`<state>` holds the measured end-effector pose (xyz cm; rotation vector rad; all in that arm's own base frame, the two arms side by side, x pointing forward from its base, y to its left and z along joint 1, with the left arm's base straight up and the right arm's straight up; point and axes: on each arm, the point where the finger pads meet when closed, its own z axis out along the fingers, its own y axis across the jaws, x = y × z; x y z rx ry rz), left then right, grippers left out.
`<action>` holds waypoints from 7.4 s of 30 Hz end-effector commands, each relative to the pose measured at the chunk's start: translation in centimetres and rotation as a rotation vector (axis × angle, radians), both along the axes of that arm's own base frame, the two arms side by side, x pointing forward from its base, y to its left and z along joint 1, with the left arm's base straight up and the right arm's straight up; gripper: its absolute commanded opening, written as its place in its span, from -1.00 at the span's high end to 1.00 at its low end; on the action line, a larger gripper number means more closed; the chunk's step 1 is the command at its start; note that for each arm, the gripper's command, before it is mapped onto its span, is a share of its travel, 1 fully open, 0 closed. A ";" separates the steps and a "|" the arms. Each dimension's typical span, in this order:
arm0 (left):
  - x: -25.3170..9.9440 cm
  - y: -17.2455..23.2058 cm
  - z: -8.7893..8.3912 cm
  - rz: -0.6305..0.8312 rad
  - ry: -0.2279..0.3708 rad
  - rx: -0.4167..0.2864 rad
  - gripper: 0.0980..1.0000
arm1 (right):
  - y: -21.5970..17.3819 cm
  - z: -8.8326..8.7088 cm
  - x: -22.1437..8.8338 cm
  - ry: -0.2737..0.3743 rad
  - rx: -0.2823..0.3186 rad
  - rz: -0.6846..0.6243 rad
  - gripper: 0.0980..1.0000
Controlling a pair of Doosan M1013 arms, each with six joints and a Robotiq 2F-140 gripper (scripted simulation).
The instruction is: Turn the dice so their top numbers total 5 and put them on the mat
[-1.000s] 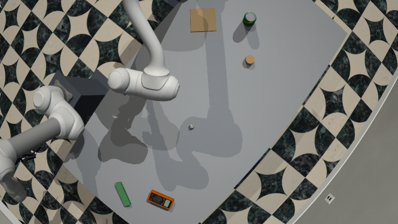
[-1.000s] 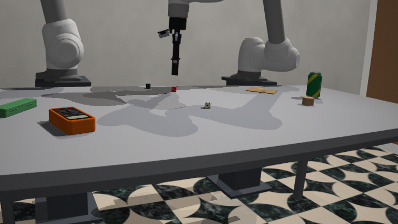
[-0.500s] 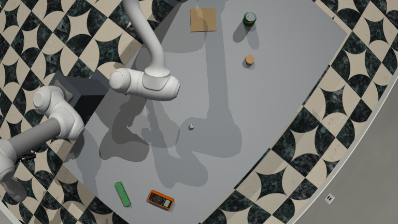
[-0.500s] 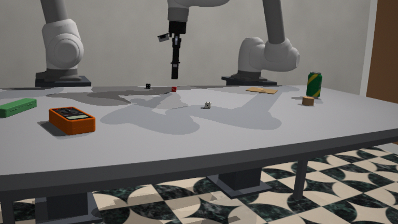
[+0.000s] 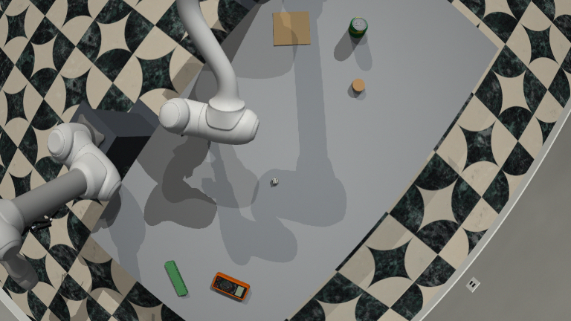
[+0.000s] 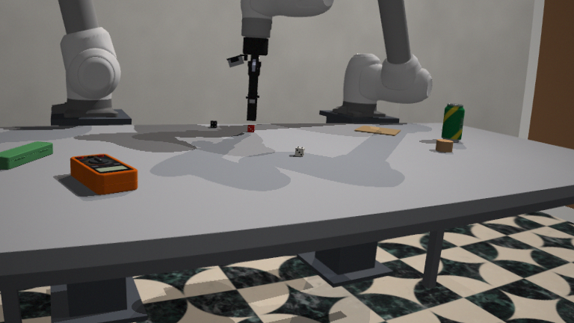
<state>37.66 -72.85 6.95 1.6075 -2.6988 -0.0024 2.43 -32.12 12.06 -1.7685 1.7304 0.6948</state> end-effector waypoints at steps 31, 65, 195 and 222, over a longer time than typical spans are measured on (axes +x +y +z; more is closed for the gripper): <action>0.0 0.0 -0.9 0.000 -0.001 -0.001 0.57 | 0.0 0.0 0.0 0.000 -0.001 0.000 -1.00; 0.1 -0.1 -2.4 0.000 -0.001 -0.001 0.57 | 0.0 0.0 0.0 0.000 -0.001 0.000 -1.00; 4.0 11.4 8.2 -0.010 -0.001 -0.001 0.81 | 0.0 0.0 0.0 0.000 -0.001 0.000 -1.00; 4.8 35.8 8.8 -0.032 -0.001 -0.001 0.81 | 0.0 0.0 0.0 0.000 -0.001 0.000 -1.00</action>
